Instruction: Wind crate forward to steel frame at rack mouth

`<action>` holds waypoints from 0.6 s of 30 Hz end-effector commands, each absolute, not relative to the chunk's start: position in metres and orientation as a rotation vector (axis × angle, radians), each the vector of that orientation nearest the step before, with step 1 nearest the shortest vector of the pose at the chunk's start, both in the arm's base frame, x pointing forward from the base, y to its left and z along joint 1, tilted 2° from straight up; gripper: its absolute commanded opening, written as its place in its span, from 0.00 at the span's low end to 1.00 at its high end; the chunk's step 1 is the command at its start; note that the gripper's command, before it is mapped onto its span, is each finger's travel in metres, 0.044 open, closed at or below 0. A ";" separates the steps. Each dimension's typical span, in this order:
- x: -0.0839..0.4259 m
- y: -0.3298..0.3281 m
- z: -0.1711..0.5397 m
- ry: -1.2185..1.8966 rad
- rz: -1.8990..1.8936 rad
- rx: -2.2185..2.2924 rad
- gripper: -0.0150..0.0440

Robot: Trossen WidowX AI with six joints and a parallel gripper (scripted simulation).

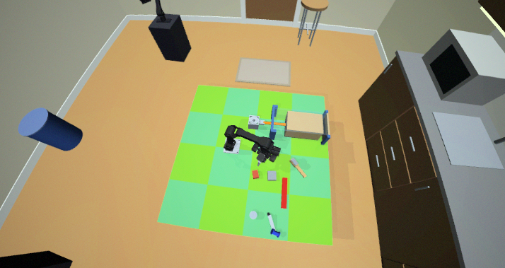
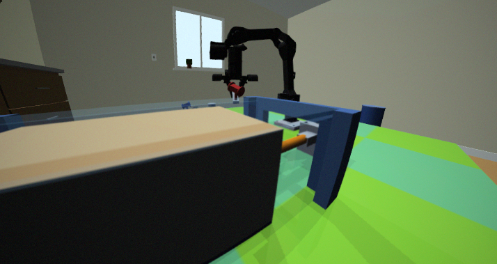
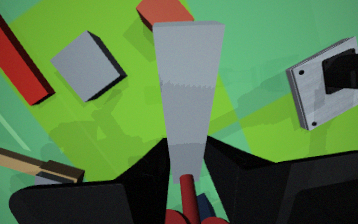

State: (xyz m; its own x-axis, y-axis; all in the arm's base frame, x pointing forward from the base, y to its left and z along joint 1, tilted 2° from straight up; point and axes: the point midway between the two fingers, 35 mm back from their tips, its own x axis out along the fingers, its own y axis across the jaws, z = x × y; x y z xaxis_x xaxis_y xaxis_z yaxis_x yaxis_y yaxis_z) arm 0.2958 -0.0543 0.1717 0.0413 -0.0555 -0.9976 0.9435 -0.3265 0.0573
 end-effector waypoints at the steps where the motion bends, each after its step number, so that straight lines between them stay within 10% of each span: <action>1: 0.300 -0.040 0.177 1.053 -1.269 1.298 0.25; 18: 0.309 0.009 0.178 1.300 -0.744 0.842 0.25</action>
State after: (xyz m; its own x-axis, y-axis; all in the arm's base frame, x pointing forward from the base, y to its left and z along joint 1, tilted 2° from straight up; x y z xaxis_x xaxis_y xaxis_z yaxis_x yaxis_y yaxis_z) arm 0.3082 -0.0041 0.1744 0.1076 -0.0179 -0.9940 0.9275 0.3620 0.0939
